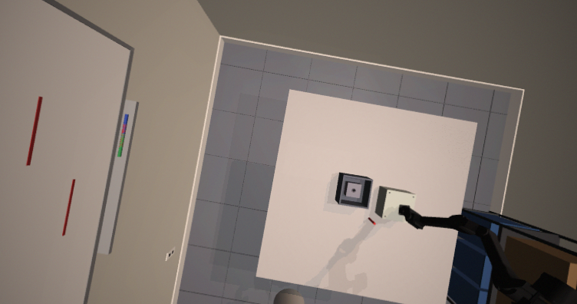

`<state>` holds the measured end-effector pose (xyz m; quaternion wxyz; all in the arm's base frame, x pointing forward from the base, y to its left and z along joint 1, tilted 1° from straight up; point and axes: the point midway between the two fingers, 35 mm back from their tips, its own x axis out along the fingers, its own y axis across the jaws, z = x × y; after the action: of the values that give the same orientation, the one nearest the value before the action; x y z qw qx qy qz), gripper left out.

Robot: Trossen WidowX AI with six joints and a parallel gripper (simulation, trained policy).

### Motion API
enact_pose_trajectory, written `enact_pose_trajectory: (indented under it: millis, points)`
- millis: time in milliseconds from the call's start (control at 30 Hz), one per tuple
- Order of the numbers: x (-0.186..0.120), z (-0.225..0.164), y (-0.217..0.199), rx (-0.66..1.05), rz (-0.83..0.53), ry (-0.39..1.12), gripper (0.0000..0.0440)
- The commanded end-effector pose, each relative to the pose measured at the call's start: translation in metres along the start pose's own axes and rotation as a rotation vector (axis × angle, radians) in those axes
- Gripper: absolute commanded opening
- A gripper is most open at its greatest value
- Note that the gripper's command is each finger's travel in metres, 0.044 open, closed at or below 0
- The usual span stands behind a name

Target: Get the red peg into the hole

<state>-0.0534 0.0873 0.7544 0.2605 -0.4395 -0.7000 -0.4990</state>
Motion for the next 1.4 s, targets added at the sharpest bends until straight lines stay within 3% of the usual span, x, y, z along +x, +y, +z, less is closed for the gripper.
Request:
enact_pose_trajectory:
  millis: [0, 33, 700, 1367]
  points:
    - [-0.001, 0.002, 0.003, 0.024, 0.020, -0.003, 0.0421]
    - [-0.003, 0.005, 0.007, 0.051, 0.040, -0.011, 0.0440]
    - [-0.051, 0.076, 0.085, 0.569, 0.483, -0.113, 0.0440]
    - [-0.147, 0.127, 0.156, 0.973, 1.024, 0.050, 0.0440]
